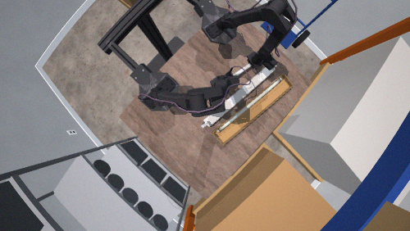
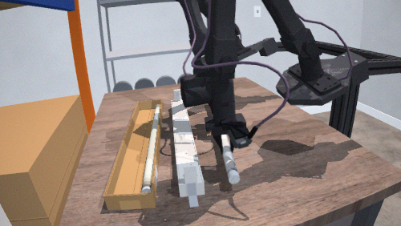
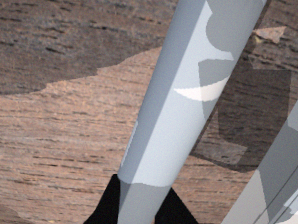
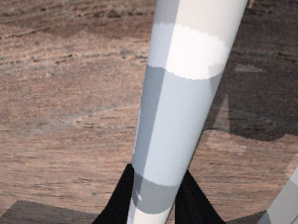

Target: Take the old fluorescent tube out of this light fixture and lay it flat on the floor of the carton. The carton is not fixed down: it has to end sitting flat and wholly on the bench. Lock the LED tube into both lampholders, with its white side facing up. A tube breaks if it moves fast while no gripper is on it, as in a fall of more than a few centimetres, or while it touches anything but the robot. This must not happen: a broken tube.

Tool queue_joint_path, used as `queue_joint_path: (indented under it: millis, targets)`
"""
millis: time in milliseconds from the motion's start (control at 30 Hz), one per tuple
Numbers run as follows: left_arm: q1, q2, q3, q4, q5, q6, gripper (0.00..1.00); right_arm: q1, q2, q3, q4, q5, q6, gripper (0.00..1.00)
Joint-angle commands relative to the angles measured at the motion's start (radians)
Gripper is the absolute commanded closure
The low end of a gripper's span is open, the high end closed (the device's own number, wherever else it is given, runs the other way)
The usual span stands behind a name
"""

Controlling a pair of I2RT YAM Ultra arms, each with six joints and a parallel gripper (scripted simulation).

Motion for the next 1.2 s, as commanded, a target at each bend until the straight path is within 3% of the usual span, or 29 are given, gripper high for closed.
queue_joint_path:
  millis: [0,1167]
  targets:
    - [0.003,0.001,0.004,0.001,0.007,0.011,0.89,0.027,-0.025,-0.016,0.021,0.008,0.009,0.89]
    - [0.032,-0.066,-0.130,0.214,0.044,0.037,0.89,0.073,-0.009,-0.063,0.107,0.119,0.045,0.89]
